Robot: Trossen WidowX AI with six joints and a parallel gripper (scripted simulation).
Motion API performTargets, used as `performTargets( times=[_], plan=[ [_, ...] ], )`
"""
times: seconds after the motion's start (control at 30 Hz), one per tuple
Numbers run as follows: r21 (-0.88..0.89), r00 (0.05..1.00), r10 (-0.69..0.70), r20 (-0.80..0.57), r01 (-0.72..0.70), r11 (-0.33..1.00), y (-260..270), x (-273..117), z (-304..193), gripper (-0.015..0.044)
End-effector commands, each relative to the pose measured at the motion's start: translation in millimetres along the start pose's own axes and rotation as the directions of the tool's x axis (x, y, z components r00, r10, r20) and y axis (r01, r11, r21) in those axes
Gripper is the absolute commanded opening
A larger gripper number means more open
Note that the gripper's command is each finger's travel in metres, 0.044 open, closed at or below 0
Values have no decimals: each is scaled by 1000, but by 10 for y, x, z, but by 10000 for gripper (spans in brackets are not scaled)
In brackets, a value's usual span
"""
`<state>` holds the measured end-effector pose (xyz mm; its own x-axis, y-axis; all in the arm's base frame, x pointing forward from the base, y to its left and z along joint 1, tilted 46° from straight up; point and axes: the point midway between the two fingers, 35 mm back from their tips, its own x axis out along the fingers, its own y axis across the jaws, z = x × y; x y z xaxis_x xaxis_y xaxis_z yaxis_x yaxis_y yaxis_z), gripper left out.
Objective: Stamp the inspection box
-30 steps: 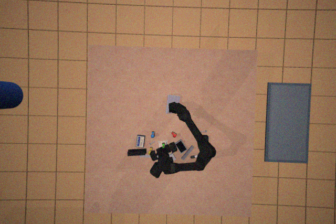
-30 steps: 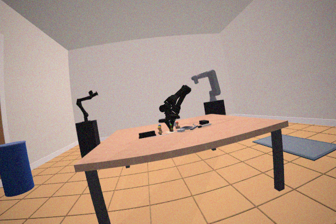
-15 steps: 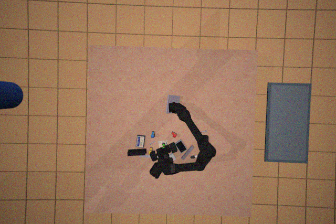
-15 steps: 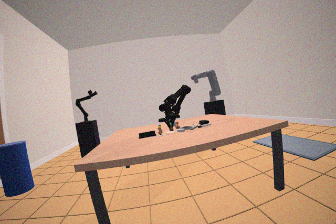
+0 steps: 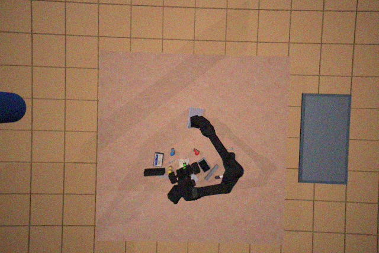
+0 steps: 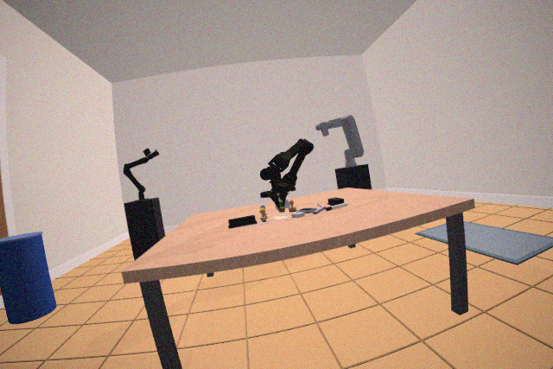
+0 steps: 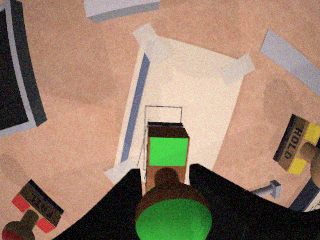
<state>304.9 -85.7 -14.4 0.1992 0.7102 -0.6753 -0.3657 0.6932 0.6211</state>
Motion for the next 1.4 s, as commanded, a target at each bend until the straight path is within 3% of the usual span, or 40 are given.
performTargets(
  times=[0.0, 0.83, 1.37],
  plan=[
    [-6, 1000, -7, -1, 7, 1000, -15, -87, 5, 0],
    [-6, 1000, -7, -2, 7, 1000, 14, -456, 5, 0],
    [-4, 1000, -19, -7, 19, 1000, 777, -465, 332, 0]
  ],
)
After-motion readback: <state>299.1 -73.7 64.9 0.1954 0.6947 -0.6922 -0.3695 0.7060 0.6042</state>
